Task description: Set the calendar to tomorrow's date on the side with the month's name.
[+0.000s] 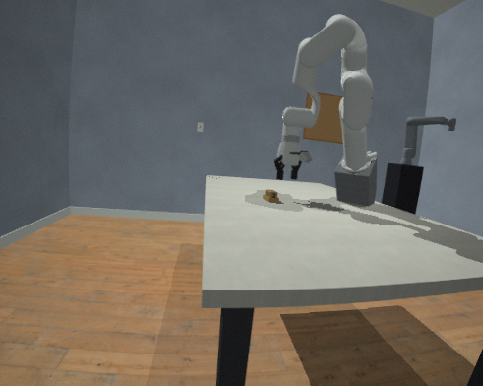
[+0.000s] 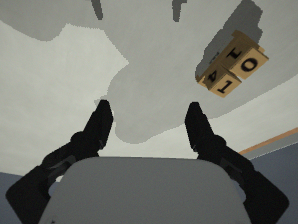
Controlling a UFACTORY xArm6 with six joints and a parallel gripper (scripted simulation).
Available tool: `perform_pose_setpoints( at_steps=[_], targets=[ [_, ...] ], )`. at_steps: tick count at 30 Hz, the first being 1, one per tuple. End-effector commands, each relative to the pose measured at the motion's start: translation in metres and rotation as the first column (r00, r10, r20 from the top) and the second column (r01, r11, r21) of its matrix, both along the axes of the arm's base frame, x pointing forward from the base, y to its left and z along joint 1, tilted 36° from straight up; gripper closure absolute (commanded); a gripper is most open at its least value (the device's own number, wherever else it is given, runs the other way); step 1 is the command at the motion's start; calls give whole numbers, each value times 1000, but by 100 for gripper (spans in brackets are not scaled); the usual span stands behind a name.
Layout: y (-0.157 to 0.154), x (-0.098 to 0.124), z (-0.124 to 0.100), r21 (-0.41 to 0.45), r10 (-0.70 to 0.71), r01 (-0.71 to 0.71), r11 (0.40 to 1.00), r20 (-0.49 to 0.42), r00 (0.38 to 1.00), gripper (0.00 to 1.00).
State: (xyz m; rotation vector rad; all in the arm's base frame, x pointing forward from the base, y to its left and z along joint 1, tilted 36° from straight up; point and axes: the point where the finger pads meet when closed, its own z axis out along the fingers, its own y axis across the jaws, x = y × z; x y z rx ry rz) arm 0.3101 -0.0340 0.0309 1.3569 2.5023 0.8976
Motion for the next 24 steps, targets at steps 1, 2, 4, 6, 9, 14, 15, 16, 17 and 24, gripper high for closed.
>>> perform_pose_setpoints(
  at_steps=[1, 2, 4, 6, 9, 14, 15, 16, 17, 24],
  targets=[
    [7, 12, -17, -1, -3, 3, 1000, 10, 1000, 0],
    [8, 13, -18, -1, -3, 3, 1000, 10, 1000, 0],
    [8, 14, -20, -1, -3, 3, 1000, 10, 1000, 0],
    [8, 14, -20, -1, -3, 3, 1000, 10, 1000, 0],
    [8, 14, -20, -1, -3, 3, 1000, 10, 1000, 0],
    [8, 14, -20, -1, -3, 3, 1000, 10, 1000, 0],
    [8, 14, -20, -1, -3, 3, 1000, 10, 1000, 0],
    [8, 14, -20, -1, -3, 3, 1000, 10, 1000, 0],
    [8, 14, -20, -1, -3, 3, 1000, 10, 1000, 0],
    [8, 14, -20, -1, -3, 3, 1000, 10, 1000, 0]
  ],
)
